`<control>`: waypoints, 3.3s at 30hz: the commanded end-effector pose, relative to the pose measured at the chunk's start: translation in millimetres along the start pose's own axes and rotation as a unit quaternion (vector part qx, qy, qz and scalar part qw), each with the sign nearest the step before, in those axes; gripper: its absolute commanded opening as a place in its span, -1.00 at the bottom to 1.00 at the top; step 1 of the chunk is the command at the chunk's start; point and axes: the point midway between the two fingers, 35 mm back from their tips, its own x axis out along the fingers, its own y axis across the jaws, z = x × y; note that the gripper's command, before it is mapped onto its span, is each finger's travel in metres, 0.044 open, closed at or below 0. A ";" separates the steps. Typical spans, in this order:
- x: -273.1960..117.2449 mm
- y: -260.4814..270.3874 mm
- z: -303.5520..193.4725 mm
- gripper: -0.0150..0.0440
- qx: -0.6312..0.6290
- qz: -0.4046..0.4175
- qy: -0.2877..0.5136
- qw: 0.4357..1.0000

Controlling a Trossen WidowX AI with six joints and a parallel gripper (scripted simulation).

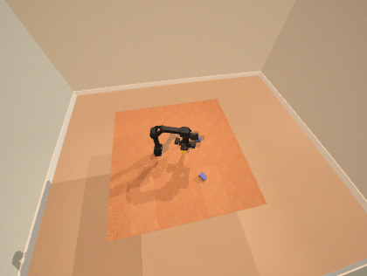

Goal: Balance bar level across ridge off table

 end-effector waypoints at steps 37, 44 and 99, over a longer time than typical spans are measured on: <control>13.2 -48.8 -84.0 -0.49 0.305 -0.004 0.005 0.952; 24.8 -49.2 -84.3 -0.49 0.306 -0.004 0.005 0.952; 42.4 -50.6 -84.8 -0.49 0.306 -0.004 0.005 0.952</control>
